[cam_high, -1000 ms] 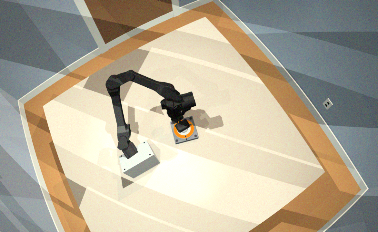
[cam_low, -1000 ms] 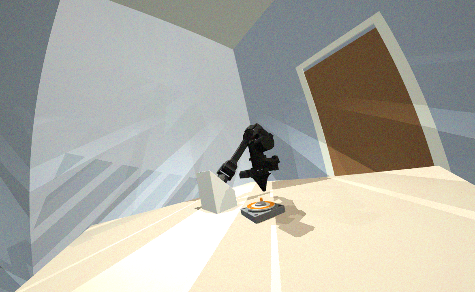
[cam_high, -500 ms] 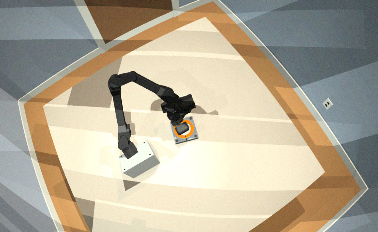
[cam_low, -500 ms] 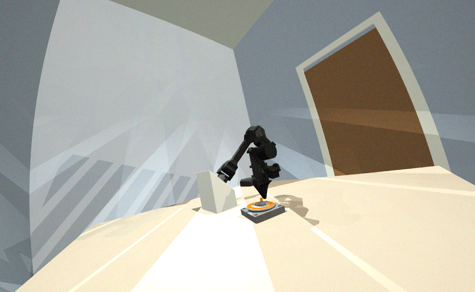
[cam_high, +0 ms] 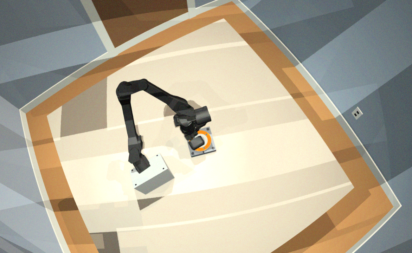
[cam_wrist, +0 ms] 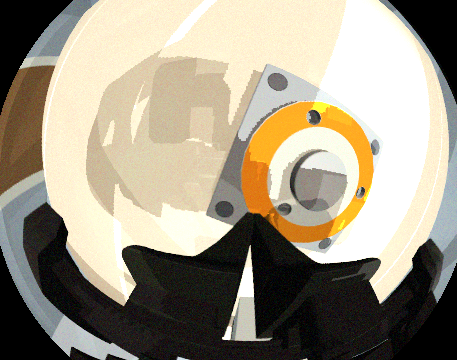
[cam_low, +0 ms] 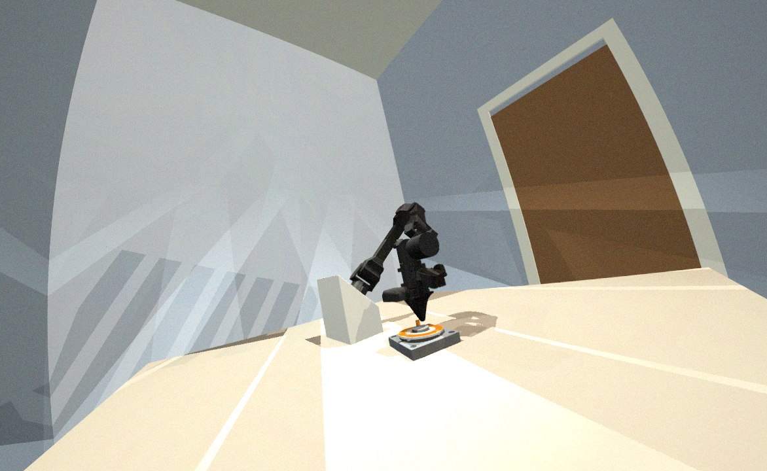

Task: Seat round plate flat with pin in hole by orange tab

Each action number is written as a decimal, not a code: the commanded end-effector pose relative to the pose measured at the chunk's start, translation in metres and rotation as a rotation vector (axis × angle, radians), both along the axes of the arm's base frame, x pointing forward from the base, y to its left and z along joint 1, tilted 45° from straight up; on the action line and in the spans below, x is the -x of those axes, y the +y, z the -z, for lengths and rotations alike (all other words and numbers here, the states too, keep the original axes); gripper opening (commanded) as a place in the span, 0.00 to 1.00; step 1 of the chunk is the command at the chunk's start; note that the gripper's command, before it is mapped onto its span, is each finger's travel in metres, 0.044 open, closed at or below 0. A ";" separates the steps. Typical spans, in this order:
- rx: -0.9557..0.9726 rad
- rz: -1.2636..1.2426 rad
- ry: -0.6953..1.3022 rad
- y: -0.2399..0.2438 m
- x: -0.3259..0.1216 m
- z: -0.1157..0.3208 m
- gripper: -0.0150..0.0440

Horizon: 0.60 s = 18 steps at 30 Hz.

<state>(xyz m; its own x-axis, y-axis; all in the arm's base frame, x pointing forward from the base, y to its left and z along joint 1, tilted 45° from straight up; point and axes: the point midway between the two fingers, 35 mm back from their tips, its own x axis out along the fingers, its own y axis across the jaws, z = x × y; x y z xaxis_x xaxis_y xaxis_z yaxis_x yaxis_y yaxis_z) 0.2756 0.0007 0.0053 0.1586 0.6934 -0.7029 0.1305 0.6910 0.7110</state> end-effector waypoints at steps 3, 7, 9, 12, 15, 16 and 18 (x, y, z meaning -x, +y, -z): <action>0.004 -0.005 0.013 -0.001 0.010 0.006 0.25; 0.004 -0.005 0.013 -0.002 0.013 0.008 0.25; 0.004 -0.005 0.013 -0.003 0.014 0.008 0.25; 0.004 -0.005 0.013 -0.004 0.015 0.010 0.25; 0.004 -0.005 0.014 -0.005 0.017 0.011 0.25; 0.004 -0.005 0.014 -0.005 0.017 0.012 0.25; 0.004 -0.005 0.014 -0.006 0.018 0.012 0.25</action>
